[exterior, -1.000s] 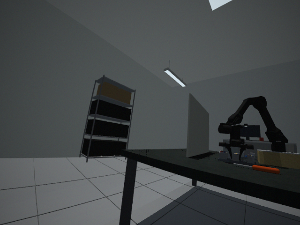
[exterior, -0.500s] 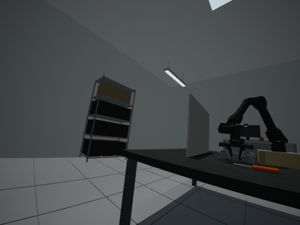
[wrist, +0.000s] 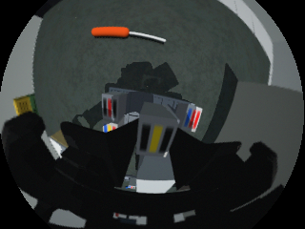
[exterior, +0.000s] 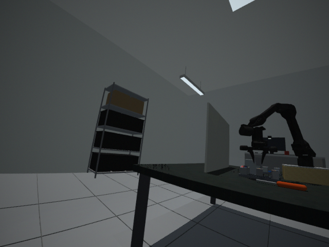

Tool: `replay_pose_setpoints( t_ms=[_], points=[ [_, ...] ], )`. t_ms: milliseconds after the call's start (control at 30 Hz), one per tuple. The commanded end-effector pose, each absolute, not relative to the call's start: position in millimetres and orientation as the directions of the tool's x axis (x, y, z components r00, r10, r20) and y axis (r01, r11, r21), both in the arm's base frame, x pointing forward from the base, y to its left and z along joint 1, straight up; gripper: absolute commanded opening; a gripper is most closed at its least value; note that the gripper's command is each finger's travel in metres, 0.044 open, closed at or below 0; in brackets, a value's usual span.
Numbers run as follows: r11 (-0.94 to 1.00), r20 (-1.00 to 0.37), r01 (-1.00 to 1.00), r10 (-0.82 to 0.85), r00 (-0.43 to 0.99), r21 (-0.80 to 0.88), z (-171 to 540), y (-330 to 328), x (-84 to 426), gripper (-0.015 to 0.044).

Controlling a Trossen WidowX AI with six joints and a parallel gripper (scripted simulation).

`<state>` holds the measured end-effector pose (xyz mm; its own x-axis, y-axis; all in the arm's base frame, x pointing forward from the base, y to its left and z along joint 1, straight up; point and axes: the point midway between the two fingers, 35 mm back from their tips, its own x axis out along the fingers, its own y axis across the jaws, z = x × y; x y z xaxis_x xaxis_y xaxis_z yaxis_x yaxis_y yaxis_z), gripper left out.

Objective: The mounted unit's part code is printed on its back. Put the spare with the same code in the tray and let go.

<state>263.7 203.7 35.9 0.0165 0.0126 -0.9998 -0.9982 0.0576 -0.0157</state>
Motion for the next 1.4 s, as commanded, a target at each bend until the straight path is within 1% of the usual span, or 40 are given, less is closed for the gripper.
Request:
replay_pose_setpoints(
  t_ms=[0, 267, 700, 933, 1367],
  points=[
    [0.057, -1.000, -0.998, 0.013, 0.021, -0.020, 51, 203, 263, 0.0000],
    [0.058, -1.000, -0.998, 0.011, 0.014, -0.014, 48, 203, 262, 0.0000],
    [0.057, -1.000, -0.998, 0.013, 0.021, -0.020, 120, 202, 264, 0.0000],
    [0.058, -1.000, -0.998, 0.013, 0.021, -0.021, 124, 200, 265, 0.0000],
    [0.073, -1.000, -0.997, 0.015, 0.026, -0.025, 125, 146, 306, 0.0000]
  ],
)
